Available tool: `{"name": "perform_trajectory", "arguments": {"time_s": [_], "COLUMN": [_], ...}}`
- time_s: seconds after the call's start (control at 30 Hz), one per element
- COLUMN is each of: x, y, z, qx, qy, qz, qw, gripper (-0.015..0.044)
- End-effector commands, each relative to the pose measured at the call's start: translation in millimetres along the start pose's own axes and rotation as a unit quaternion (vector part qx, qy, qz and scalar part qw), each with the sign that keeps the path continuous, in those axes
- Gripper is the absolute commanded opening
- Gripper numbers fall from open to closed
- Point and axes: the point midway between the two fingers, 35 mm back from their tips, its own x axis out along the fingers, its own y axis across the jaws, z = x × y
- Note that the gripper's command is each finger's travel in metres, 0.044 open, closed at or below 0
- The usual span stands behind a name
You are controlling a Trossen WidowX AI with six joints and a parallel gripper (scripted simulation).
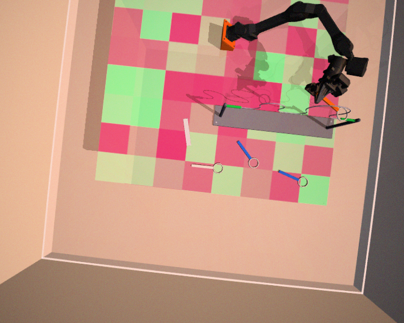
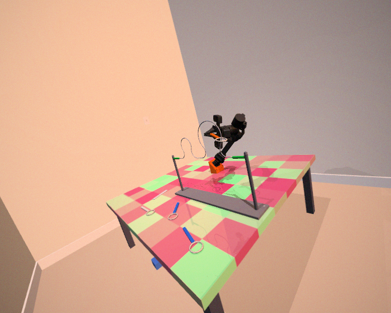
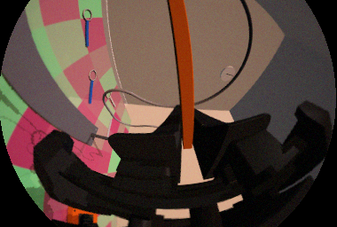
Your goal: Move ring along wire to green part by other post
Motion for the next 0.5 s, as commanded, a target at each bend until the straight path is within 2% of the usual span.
{"name": "perform_trajectory", "arguments": {"time_s": [0.0, 0.47], "x": [-0.8, -0.8], "y": [-1.1, 5.8], "z": [0.8, 1.6], "qx": [0.024, 0.102], "qy": [-0.002, -0.003], "qz": [0.007, 0.046], "qw": [1.000, 0.994], "gripper": [-0.0150, -0.0150]}}
